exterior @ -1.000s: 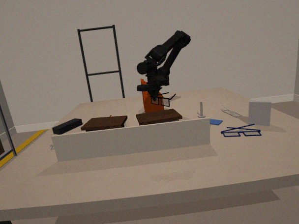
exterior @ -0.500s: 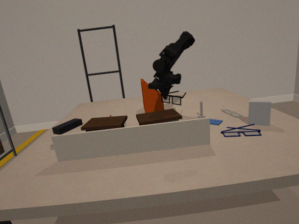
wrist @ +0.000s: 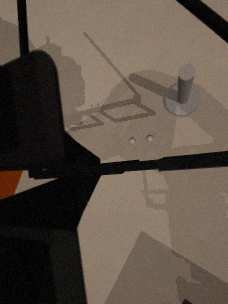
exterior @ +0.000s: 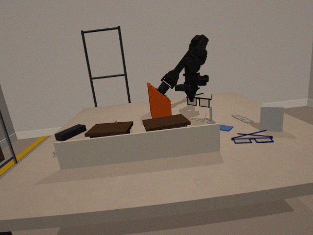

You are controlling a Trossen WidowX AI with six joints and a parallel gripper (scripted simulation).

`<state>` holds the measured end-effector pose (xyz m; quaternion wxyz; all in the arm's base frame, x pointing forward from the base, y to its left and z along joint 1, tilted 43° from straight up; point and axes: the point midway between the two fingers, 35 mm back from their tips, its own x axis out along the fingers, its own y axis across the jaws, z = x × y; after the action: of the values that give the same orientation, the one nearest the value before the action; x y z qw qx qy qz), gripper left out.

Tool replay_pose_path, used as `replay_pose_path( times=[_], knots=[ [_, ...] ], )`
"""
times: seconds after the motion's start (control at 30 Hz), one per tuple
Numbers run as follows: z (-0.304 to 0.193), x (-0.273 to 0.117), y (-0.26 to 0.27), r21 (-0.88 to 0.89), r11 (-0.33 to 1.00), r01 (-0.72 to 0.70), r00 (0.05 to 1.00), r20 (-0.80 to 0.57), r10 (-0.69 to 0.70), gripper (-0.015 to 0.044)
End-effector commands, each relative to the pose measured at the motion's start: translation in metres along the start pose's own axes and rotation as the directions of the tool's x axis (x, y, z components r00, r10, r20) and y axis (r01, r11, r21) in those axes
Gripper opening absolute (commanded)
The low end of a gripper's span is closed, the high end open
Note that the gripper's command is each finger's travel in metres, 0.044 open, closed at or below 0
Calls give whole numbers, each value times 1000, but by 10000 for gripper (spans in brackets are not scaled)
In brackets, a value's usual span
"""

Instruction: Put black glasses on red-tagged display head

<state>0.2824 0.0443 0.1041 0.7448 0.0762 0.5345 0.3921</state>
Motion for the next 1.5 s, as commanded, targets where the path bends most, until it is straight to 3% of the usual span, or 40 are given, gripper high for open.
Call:
replay_pose_path(
  times=[0.0,0.23,0.6,1.47],
  knots=[
    [5,-1,9,7,1000,-3,1000,6,3,0],
    [5,7,9,7,1000,-3,1000,5,3,0],
    [5,58,10,7,1000,-5,1000,7,5,0],
    [-8,59,2,7,1000,-5,1000,7,5,0]
  ],
)
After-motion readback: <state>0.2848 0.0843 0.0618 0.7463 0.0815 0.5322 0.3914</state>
